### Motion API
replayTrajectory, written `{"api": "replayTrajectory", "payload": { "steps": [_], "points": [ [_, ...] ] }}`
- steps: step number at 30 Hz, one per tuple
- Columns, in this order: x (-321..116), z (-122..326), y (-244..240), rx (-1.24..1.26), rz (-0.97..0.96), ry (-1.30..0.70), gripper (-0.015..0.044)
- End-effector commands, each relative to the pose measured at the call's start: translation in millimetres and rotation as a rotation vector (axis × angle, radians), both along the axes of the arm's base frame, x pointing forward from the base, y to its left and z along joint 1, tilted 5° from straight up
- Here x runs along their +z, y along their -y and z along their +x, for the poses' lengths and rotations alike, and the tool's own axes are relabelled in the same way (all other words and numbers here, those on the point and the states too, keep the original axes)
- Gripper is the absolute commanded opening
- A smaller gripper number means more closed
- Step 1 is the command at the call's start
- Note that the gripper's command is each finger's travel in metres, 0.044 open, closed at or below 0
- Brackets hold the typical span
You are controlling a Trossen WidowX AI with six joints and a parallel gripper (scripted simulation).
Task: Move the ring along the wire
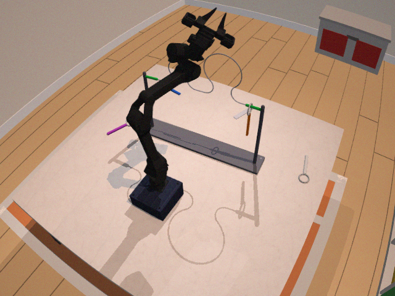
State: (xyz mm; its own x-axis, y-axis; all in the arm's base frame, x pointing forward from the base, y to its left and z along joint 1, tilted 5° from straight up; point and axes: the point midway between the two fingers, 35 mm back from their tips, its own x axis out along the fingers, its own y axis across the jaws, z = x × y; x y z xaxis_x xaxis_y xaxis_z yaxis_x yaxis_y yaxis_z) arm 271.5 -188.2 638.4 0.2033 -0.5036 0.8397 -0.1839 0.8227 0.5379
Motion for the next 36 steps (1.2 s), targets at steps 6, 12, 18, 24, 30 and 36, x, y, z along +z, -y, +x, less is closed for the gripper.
{"api": "replayTrajectory", "payload": {
  "steps": [6,12,18,24,30,36],
  "points": [
    [-85.4,49.2,81.4,-0.163,-0.068,-0.382,0.016],
    [-160.8,55.8,144.5,-0.235,-0.077,-0.643,0.016],
    [-230.8,54.6,177.5,-0.279,-0.143,-0.865,0.016],
    [-302.9,48.5,192.3,-0.296,-0.252,-1.068,0.016],
    [-373.3,35.2,194.9,-0.272,-0.356,-1.231,0.016],
    [-463.5,12.8,178.5,-0.156,-0.454,-1.375,0.016]
  ]
}}
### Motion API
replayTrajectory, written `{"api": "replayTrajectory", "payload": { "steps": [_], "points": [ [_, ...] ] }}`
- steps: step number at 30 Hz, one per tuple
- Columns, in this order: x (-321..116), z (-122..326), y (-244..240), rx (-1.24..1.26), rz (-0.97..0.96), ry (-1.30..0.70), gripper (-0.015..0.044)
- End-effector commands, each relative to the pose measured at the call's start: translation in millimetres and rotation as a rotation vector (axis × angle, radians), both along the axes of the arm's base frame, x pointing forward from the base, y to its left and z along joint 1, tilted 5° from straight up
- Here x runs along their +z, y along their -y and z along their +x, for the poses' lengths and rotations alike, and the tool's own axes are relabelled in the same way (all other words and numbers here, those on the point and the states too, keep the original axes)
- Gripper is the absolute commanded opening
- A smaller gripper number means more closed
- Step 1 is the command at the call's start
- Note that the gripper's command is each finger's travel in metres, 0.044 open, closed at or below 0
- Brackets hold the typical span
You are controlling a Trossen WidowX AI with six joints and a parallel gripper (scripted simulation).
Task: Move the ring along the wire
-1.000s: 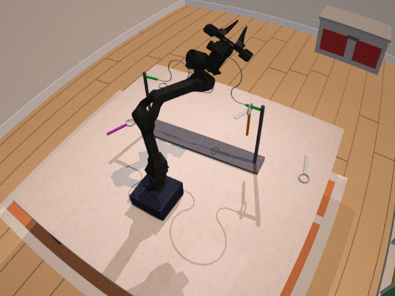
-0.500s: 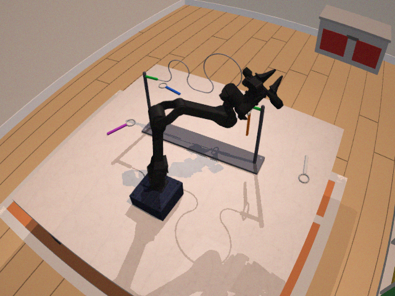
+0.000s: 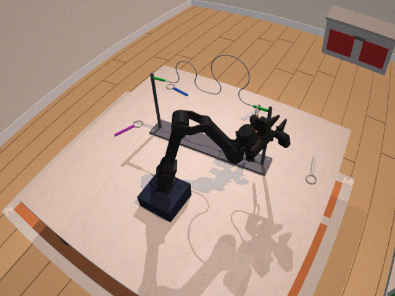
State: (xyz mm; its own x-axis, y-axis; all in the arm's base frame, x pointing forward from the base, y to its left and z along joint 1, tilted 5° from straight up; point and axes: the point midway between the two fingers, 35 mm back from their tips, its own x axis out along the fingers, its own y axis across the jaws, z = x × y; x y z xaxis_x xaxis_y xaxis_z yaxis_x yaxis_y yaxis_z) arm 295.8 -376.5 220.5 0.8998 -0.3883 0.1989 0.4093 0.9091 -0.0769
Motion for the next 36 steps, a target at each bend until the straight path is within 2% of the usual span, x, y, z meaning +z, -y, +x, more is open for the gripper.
{"api": "replayTrajectory", "payload": {
  "steps": [1,7,12,18,26,36],
  "points": [
    [-61.7,-17.0,-15.3,0.073,0.015,-0.107,0.016],
    [-142.9,-53.7,-63.5,0.232,0.028,-0.223,0.016],
    [-181.5,-80.8,-110.5,0.355,0.041,-0.251,0.016],
    [-179.1,-77.5,-111.3,0.361,0.052,-0.249,0.016],
    [-135.0,-30.7,-107.0,0.372,0.175,-0.205,0.016],
    [-134.1,-23.0,-105.8,0.372,0.178,-0.204,0.016]
  ]
}}
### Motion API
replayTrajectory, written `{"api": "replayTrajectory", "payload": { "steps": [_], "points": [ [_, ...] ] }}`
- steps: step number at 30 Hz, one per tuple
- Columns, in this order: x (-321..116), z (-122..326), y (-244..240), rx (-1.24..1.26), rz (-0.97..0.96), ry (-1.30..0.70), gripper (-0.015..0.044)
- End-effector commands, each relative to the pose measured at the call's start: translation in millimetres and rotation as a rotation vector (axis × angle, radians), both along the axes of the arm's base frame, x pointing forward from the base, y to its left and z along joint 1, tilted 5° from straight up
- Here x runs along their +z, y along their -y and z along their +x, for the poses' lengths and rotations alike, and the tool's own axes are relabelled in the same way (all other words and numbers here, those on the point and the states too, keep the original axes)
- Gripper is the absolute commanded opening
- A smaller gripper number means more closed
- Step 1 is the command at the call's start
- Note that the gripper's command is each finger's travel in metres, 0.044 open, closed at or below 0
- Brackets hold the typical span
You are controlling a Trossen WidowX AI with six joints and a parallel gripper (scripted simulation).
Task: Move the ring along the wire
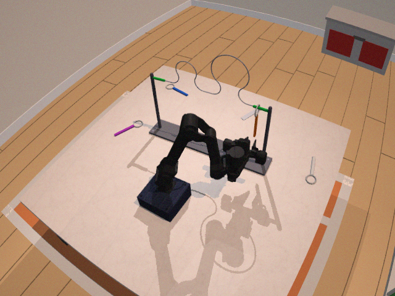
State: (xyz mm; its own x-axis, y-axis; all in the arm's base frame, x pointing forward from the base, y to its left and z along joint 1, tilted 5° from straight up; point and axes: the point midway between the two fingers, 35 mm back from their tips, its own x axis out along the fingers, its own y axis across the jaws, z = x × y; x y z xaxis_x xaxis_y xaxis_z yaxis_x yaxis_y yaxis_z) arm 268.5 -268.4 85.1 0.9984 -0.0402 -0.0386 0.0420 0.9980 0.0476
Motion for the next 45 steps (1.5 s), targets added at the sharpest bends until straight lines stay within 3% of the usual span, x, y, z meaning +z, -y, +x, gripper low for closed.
{"api": "replayTrajectory", "payload": {
  "steps": [1,45],
  "points": [
    [1.3,5.9,2.5,-0.003,0.001,0.002,0.016],
    [0.7,73.0,4.3,-0.003,0.001,0.008,0.016]
  ]
}}
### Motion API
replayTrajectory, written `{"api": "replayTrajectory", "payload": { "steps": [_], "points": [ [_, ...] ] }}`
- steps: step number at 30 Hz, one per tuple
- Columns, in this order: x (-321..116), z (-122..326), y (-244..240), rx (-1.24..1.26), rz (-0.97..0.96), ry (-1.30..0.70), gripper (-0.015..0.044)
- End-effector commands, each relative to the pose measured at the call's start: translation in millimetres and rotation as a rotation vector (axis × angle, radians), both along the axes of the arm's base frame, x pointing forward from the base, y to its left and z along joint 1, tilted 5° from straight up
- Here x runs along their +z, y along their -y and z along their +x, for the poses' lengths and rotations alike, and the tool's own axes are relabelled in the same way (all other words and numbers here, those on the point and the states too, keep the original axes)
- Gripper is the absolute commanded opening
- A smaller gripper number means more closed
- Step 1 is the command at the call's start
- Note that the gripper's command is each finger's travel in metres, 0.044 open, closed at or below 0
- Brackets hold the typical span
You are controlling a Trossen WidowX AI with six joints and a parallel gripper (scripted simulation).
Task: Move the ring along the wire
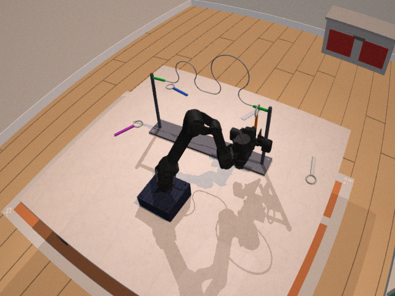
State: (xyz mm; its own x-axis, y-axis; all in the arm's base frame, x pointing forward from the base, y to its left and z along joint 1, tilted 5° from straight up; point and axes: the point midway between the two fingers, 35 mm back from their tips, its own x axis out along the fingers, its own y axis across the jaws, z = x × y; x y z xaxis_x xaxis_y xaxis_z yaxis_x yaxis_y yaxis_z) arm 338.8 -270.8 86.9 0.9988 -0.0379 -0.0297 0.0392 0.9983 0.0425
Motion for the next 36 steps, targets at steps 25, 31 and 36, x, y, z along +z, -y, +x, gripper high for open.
{"api": "replayTrajectory", "payload": {
  "steps": [25,31,36],
  "points": [
    [-0.6,2.4,1.0,-0.001,0.0,0.0,0.0055],
    [-0.6,2.4,1.0,-0.001,0.0,0.0,-0.0103],
    [-0.6,2.4,1.0,-0.001,0.0,0.0,-0.015]
  ]
}}
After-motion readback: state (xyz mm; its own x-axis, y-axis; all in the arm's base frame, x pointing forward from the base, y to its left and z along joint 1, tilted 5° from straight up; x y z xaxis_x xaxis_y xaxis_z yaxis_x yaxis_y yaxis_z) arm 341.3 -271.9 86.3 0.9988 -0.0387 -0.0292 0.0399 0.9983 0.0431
